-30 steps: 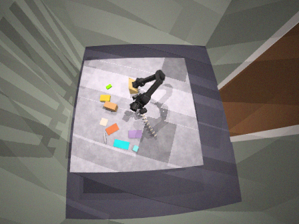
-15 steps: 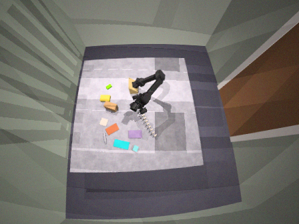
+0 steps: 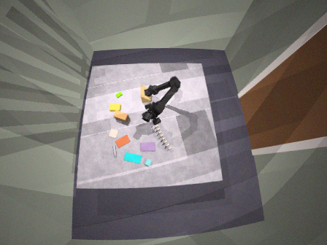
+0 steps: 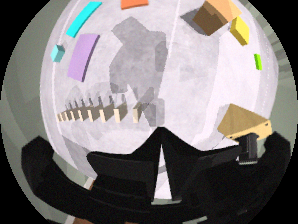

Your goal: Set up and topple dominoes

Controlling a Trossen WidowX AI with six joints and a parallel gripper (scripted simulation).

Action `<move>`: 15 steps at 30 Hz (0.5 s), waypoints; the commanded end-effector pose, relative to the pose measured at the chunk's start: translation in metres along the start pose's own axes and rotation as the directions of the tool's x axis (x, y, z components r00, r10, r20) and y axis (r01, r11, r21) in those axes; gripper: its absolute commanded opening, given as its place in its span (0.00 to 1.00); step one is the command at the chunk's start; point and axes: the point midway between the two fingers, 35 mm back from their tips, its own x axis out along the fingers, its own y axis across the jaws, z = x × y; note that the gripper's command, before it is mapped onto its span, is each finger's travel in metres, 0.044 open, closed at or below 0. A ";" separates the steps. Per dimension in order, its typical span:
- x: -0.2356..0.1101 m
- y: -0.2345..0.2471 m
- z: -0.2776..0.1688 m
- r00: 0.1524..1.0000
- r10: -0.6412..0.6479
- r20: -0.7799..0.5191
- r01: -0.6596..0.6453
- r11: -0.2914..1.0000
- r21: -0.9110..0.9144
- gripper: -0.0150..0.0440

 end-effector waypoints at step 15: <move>0.080 0.003 -0.001 1.000 0.006 -0.003 -0.006 1.000 0.002 0.25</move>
